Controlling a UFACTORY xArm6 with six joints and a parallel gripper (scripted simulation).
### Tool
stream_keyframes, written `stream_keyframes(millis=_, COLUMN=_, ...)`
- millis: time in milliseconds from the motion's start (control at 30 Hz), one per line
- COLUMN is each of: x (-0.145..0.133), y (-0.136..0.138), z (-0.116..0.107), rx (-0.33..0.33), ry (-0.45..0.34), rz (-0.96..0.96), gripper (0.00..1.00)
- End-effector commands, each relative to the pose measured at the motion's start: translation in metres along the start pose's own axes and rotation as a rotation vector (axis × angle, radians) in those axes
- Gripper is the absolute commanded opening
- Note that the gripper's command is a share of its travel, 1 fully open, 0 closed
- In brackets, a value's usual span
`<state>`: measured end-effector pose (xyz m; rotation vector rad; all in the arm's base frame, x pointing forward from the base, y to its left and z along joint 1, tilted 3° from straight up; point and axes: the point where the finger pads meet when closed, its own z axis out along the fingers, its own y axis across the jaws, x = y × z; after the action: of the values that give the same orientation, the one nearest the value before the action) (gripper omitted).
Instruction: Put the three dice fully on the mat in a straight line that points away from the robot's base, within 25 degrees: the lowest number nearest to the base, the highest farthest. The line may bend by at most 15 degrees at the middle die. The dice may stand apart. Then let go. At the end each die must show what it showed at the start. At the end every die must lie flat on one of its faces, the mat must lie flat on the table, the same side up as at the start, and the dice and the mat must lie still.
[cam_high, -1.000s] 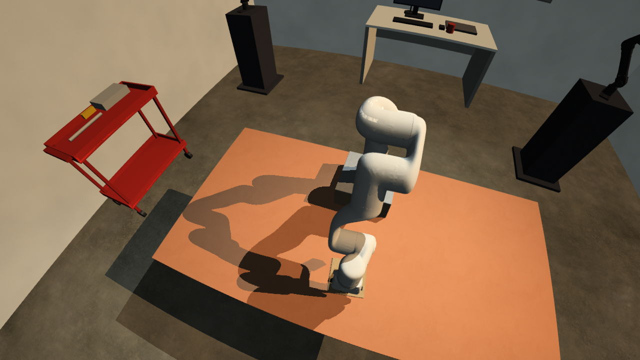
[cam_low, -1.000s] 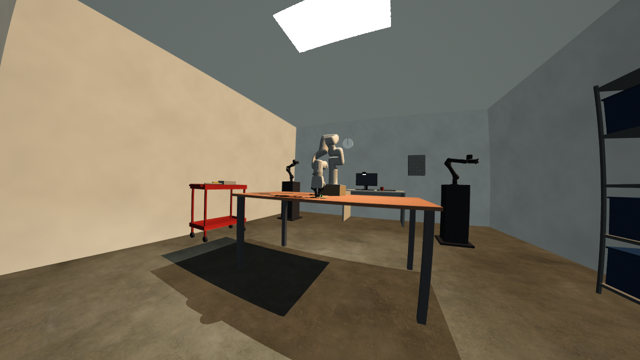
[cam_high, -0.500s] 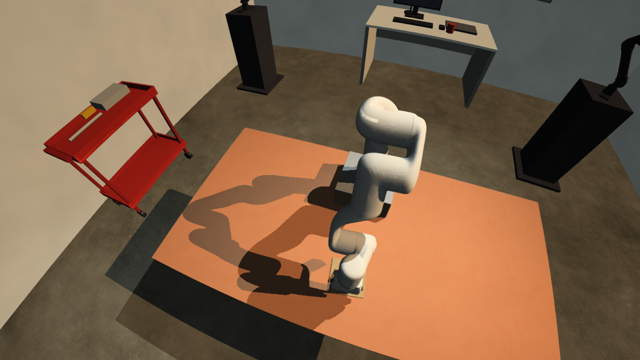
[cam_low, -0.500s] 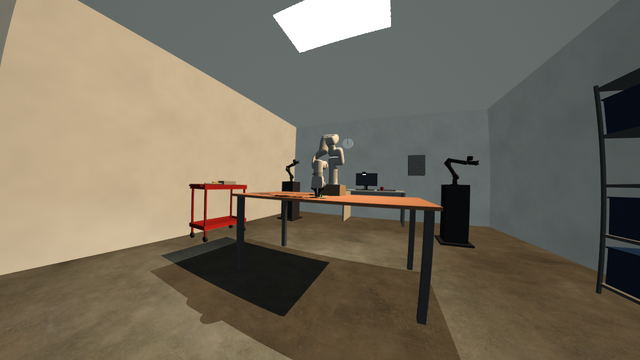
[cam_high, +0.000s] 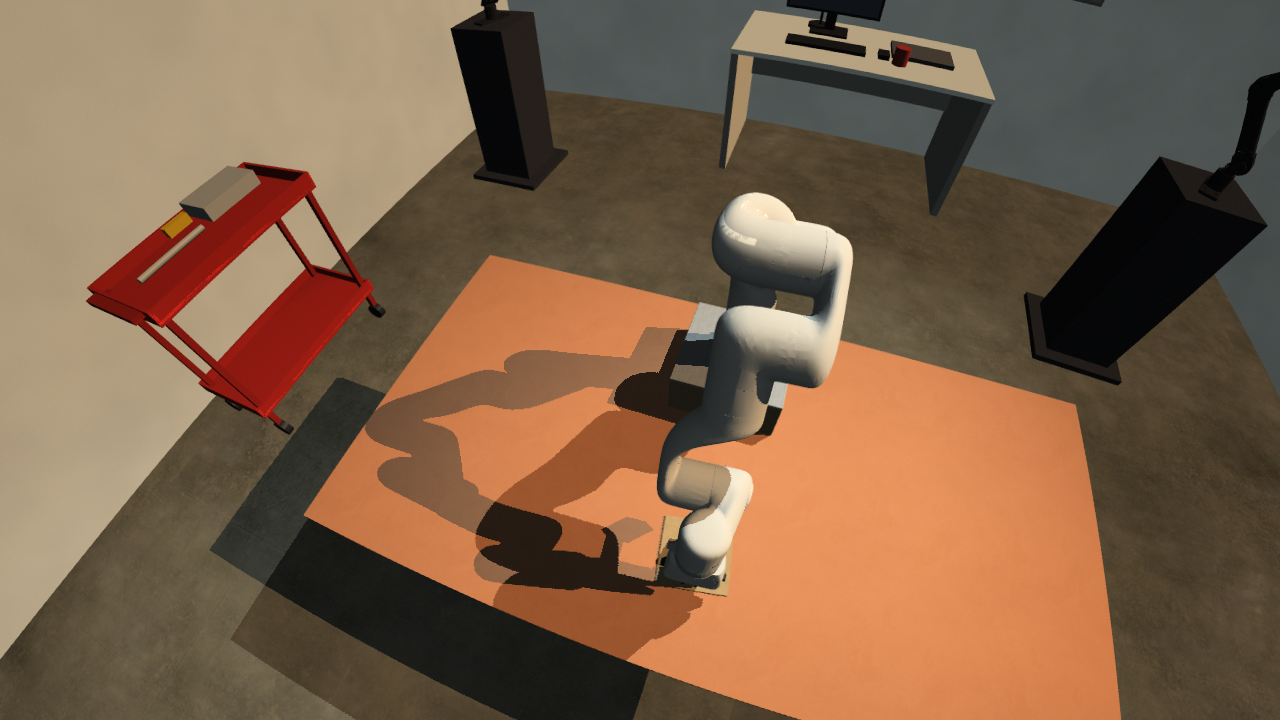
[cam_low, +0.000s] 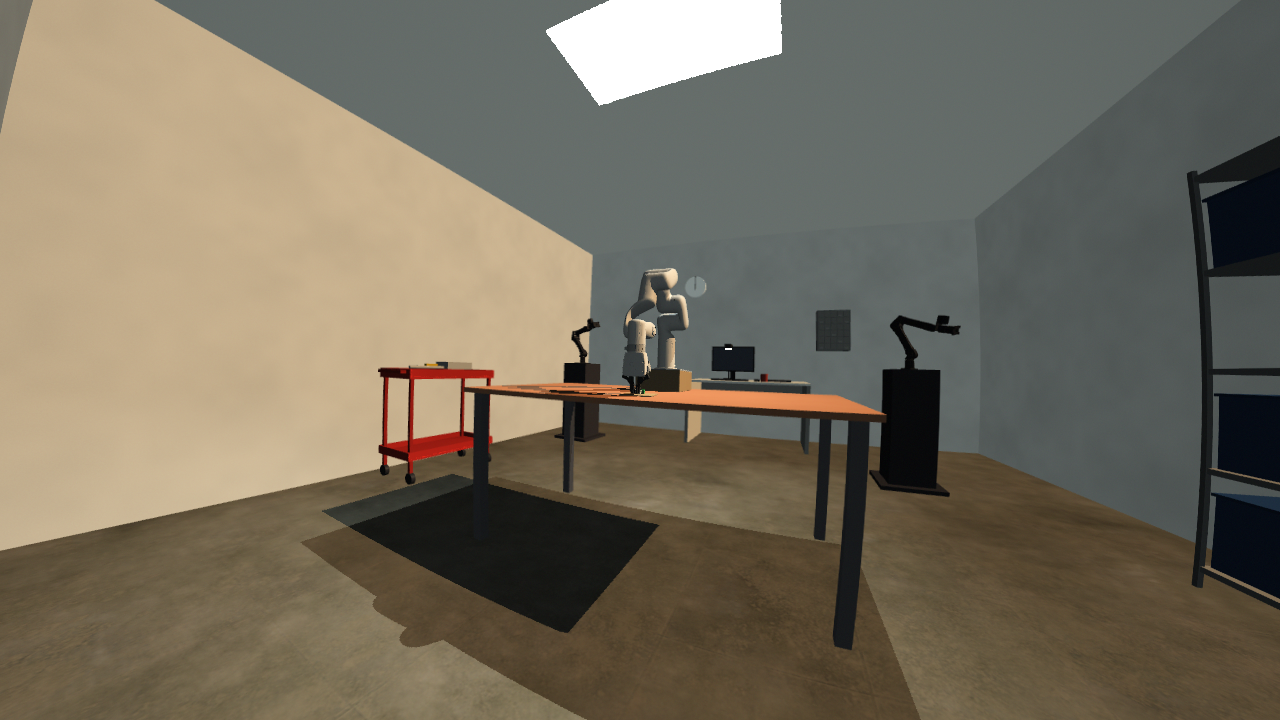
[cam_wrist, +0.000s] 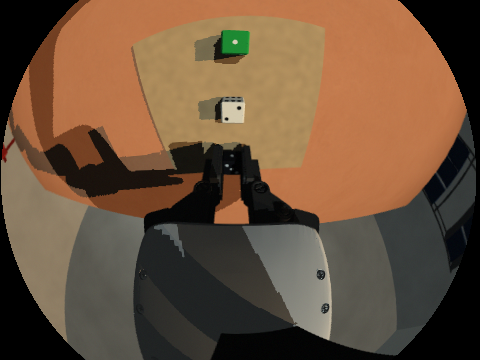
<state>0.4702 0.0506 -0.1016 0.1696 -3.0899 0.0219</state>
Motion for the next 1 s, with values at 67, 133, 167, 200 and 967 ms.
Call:
stream_keyframes(millis=67, x=-0.0017, y=0.0000, z=-0.0015, rx=0.000, ry=-0.004, rz=0.000, gripper=0.11)
stream_keyframes(millis=133, x=-0.0017, y=0.0000, z=-0.0015, rx=0.000, ry=-0.004, rz=0.000, gripper=0.11)
stream_keyframes(millis=167, x=-0.0017, y=0.0000, z=-0.0015, rx=0.000, ry=-0.004, rz=0.000, gripper=0.11)
stream_keyframes(millis=200, x=-0.0017, y=0.0000, z=-0.0015, rx=0.000, ry=-0.004, rz=0.000, gripper=0.11)
stream_keyframes(millis=967, x=-0.0018, y=0.0000, z=0.0023, rx=0.000, ry=-0.004, rz=0.000, gripper=0.11)
